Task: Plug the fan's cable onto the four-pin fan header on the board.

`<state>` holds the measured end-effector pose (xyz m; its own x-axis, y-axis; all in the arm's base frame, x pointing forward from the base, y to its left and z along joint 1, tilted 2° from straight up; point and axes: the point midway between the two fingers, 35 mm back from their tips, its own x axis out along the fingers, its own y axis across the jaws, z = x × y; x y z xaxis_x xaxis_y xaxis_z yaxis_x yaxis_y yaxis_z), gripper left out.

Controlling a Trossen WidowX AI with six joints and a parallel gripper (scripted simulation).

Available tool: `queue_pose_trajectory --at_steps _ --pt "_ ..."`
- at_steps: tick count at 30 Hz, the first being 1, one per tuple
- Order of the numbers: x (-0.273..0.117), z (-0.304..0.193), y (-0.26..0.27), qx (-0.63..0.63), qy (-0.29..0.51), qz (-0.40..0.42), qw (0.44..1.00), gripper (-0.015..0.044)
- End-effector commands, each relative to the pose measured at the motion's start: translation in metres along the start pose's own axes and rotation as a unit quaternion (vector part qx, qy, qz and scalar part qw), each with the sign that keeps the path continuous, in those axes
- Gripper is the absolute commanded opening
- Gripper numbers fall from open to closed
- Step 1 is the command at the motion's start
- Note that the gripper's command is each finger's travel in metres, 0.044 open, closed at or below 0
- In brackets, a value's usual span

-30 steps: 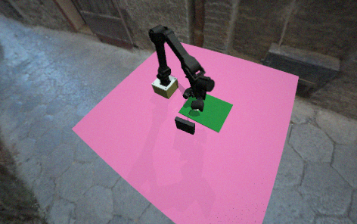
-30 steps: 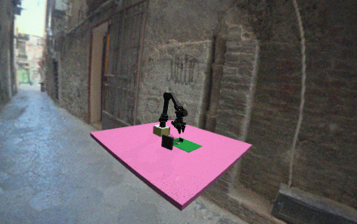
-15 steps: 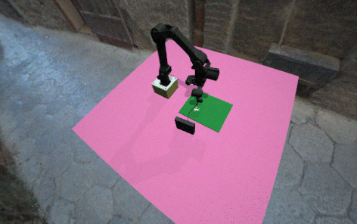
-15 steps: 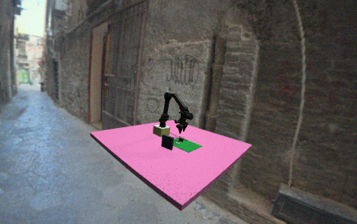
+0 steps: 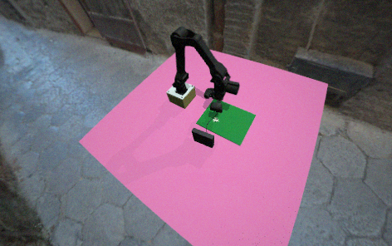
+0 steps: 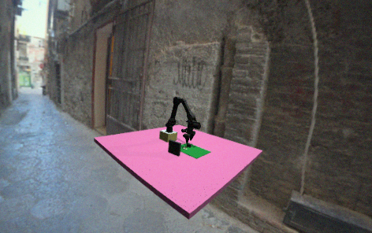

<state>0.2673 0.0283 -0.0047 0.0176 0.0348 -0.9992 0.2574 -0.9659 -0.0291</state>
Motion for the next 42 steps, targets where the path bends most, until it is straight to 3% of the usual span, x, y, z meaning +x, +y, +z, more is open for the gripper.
queue_pose_trajectory --at_steps 1,21,28,42 --pt "0.008 0.002 0.000 0.002 -0.003 0.002 1.000 0.0440" --pt "0.035 0.003 0.000 0.002 -0.003 0.002 1.000 0.0440" --pt "0.032 0.002 0.000 0.000 -0.003 0.000 1.000 0.0256" --pt "0.032 0.002 0.000 0.000 -0.003 0.000 1.000 0.0163"
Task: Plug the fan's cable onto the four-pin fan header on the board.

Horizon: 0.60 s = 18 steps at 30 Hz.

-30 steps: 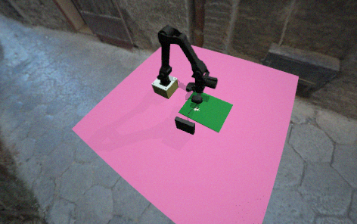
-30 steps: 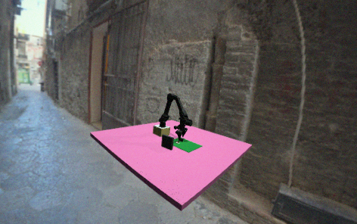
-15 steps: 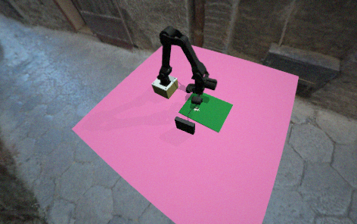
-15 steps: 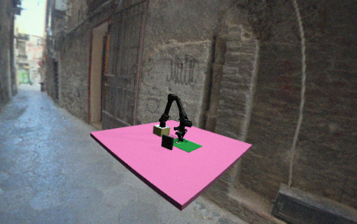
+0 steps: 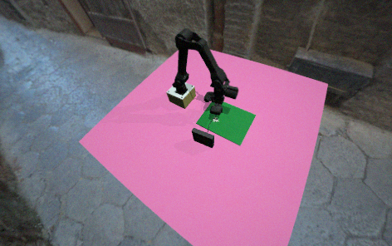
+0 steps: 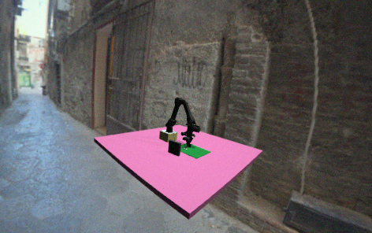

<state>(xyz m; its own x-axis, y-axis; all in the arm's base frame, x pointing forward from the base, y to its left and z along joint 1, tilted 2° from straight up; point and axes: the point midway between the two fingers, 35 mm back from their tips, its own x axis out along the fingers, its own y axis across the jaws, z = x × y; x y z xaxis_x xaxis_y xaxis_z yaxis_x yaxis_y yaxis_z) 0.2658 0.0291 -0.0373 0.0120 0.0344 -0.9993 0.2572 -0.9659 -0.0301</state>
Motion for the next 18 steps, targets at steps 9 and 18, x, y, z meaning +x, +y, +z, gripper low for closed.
queue_pose_trajectory --at_steps 9,18 --pt "-0.0003 -0.0001 0.0000 0.000 0.000 0.000 1.000 0.0103" --pt "-0.0008 -0.0002 0.0000 0.000 0.000 0.000 1.000 0.0023"
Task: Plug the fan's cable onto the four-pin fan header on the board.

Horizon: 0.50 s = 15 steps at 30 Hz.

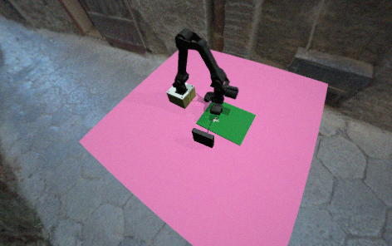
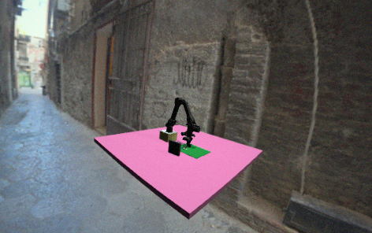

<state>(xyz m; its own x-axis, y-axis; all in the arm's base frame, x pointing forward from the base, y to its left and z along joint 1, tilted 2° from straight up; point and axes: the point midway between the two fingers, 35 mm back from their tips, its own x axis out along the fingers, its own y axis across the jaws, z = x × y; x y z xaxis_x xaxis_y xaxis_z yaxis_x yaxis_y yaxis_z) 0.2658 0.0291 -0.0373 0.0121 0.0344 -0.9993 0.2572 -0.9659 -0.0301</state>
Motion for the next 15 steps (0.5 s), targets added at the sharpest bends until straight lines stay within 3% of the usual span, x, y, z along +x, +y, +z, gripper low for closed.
queue_pose_trajectory --at_steps 1,15 --pt "-0.002 0.000 0.000 0.000 0.000 0.000 1.000 0.0000" --pt "-0.045 -0.004 0.001 0.001 0.000 0.001 1.000 0.0000"
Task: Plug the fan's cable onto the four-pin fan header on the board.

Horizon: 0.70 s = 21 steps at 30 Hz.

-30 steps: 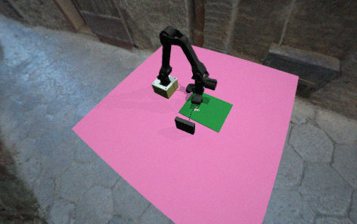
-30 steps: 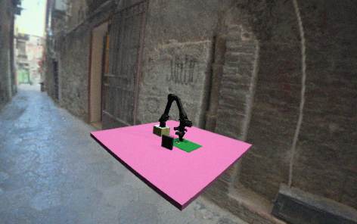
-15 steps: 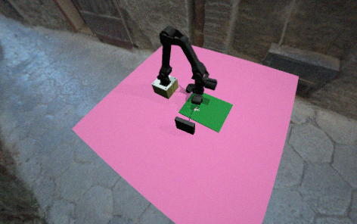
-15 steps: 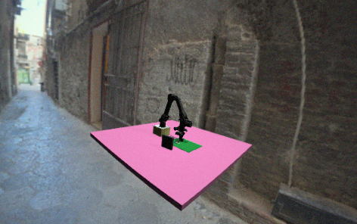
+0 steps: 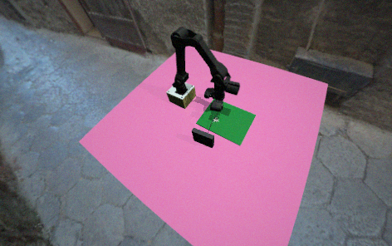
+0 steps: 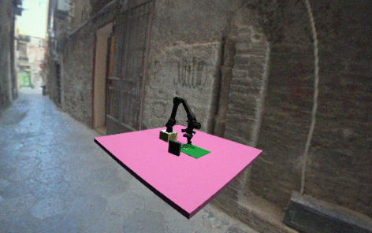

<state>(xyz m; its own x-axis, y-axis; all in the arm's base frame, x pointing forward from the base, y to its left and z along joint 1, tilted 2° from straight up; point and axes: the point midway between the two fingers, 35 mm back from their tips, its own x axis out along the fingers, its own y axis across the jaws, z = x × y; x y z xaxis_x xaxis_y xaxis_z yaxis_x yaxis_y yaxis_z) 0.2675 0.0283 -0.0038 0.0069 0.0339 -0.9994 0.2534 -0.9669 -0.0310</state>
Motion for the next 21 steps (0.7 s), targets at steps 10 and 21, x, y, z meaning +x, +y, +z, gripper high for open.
queue_pose_trajectory --at_steps 10,21 --pt "-0.044 0.001 0.000 0.000 0.002 0.003 1.000 0.0000" --pt "-0.049 0.005 0.008 -0.095 0.002 0.004 0.995 0.0000"
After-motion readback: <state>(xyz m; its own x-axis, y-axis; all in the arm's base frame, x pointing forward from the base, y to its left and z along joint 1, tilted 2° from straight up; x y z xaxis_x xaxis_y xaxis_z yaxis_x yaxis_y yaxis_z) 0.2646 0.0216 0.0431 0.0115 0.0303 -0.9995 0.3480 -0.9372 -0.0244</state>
